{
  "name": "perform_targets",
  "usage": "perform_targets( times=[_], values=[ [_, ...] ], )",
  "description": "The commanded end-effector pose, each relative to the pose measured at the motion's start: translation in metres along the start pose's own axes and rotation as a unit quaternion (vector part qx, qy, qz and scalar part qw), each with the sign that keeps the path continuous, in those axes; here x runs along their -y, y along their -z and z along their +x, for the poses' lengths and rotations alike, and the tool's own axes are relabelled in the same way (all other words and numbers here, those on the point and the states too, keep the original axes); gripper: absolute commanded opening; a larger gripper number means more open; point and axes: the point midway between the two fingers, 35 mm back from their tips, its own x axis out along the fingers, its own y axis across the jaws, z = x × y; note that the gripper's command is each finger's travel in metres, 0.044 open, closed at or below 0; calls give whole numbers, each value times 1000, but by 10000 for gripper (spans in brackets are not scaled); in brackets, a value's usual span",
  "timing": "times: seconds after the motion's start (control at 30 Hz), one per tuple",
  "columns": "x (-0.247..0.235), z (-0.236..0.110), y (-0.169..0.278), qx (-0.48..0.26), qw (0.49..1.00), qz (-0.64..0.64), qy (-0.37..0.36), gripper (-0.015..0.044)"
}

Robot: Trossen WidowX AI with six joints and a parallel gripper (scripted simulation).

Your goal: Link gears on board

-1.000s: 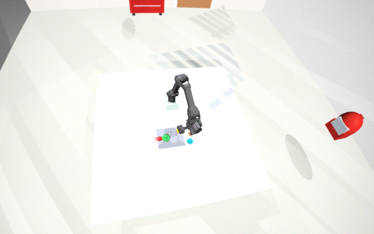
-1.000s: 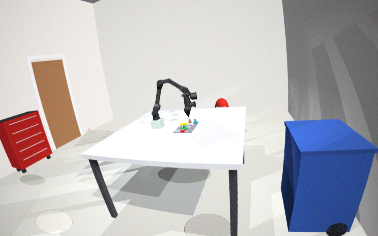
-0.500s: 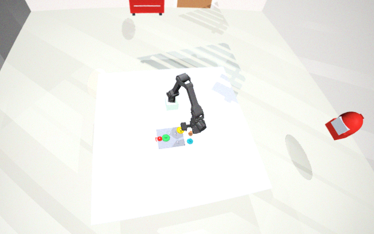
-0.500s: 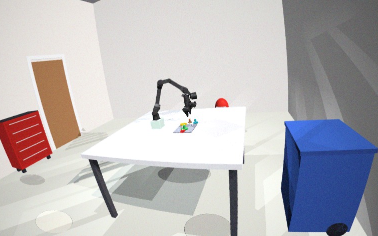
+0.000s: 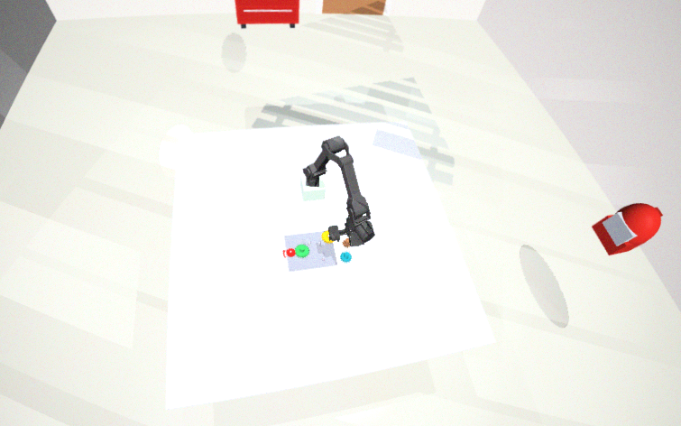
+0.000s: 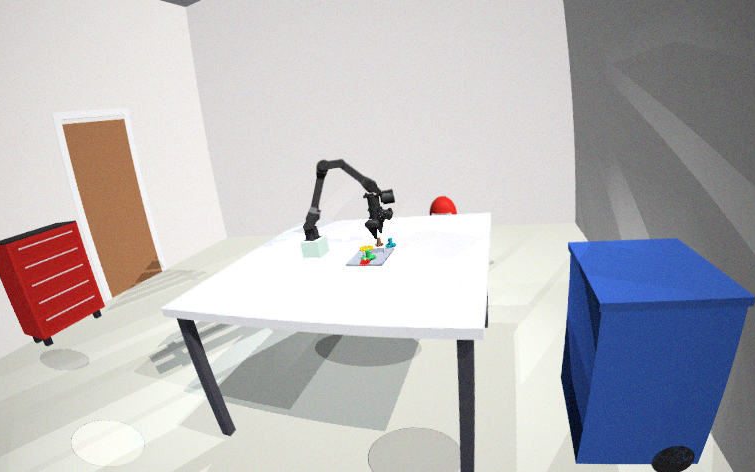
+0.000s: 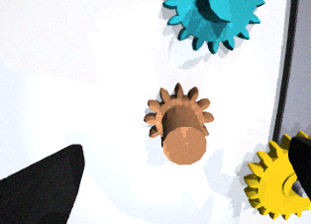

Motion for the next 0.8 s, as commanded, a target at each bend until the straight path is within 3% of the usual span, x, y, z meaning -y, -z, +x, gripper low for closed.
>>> perform_targets(
  times=[0.0,0.47,0.77],
  values=[
    [0,9,3,-6,1000,3,-1,440],
    [0,21,3,-6,1000,3,-1,440],
    [0,21,3,-6,1000,3,-1,204]
  ],
)
